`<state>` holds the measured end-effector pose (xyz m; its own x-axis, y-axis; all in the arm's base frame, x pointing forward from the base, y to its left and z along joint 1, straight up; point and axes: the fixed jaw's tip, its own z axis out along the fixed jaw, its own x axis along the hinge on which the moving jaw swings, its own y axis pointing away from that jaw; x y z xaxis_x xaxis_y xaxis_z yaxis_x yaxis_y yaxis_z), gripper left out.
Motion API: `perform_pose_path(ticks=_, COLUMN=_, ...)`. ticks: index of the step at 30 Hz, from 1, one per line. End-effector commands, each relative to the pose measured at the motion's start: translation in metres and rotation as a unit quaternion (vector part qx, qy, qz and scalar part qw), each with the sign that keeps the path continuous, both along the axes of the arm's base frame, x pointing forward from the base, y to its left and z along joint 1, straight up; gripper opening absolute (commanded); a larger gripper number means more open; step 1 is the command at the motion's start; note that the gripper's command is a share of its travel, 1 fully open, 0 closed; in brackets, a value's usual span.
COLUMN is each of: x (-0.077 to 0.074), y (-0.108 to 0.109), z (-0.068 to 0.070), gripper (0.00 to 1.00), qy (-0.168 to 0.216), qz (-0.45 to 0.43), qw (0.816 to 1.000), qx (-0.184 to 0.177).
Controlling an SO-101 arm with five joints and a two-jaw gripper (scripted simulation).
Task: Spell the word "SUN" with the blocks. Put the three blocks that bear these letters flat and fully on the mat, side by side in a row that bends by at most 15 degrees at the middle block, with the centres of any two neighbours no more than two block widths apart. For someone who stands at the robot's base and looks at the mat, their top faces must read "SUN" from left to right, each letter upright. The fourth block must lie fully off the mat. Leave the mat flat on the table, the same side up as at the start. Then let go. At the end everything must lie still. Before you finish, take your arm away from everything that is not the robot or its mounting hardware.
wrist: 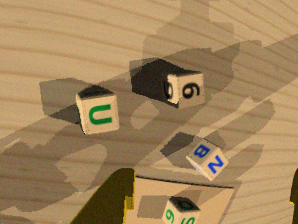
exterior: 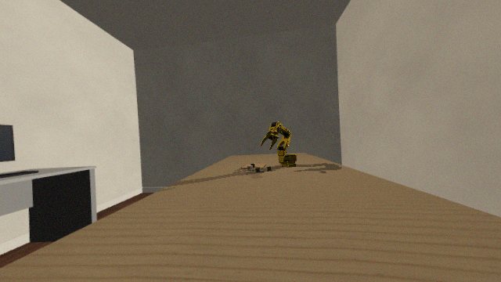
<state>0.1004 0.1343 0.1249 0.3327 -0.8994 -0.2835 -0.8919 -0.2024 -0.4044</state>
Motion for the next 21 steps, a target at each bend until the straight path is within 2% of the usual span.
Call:
perform_pose_path(ticks=1, x=-0.001, y=0.005, z=0.009, gripper=0.32, qy=-0.016, qz=0.004, qw=0.999, qx=0.029)
perform_pose_path(ticks=8, x=-0.001, y=0.006, z=0.003, gripper=0.32, qy=-0.003, qz=0.004, qw=1.000, qx=0.012)
perform_pose_path(ticks=16, x=-0.001, y=0.005, z=-0.026, gripper=0.32, qy=0.059, qz=0.004, qw=0.996, qx=-0.071)
perform_pose_path(ticks=18, x=-0.001, y=0.005, z=-0.026, gripper=0.32, qy=0.059, qz=0.004, qw=0.996, qx=-0.071)
perform_pose_path(ticks=21, x=-0.003, y=0.003, z=-0.039, gripper=0.32, qy=0.086, qz=0.004, qw=0.991, qx=-0.107)
